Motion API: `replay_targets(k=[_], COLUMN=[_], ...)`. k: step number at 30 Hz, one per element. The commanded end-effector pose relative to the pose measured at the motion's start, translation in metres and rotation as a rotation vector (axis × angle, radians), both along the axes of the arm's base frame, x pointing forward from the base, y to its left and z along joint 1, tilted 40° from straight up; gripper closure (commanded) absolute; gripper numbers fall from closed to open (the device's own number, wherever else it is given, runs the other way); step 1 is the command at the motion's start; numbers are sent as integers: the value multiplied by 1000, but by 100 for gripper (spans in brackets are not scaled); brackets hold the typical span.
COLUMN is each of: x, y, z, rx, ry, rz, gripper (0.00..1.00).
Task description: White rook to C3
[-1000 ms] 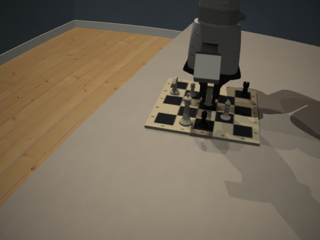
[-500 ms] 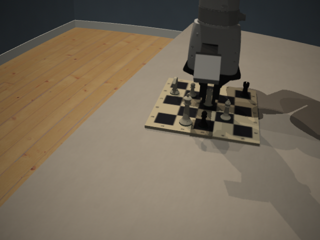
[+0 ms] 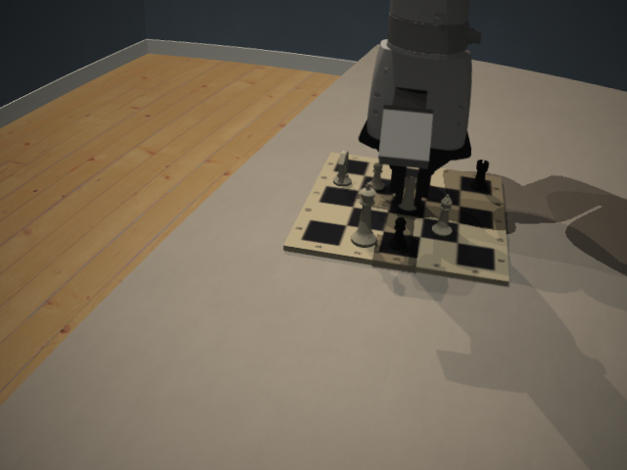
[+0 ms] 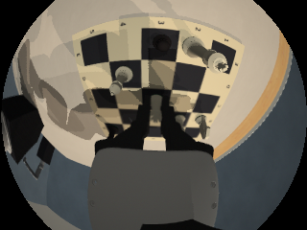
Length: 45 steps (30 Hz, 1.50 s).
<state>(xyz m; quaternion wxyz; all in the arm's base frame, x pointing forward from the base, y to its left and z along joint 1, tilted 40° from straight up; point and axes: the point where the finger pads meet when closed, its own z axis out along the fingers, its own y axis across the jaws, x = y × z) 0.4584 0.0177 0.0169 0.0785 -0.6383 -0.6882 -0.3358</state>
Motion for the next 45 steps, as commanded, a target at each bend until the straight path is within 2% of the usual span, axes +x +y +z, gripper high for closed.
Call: replay_targets(k=[1, 33, 34, 38, 39, 41, 42, 44, 45], x=[1, 1, 1, 1, 1, 1, 1, 1, 1], y=[-1, -1, -1, -1, -1, -1, -1, -1, -1], z=[0, 0, 0, 0, 0, 0, 0, 0, 0], rx=[-1, -1, -1, -1, -1, -1, -1, -1, -1], ry=[-2, -2, -2, -2, -2, -2, -2, -2, -2], rz=[-2, -2, -2, -2, -2, -2, -2, -2, -2], gripper=[100, 100, 93, 93, 85, 85, 78, 78, 70])
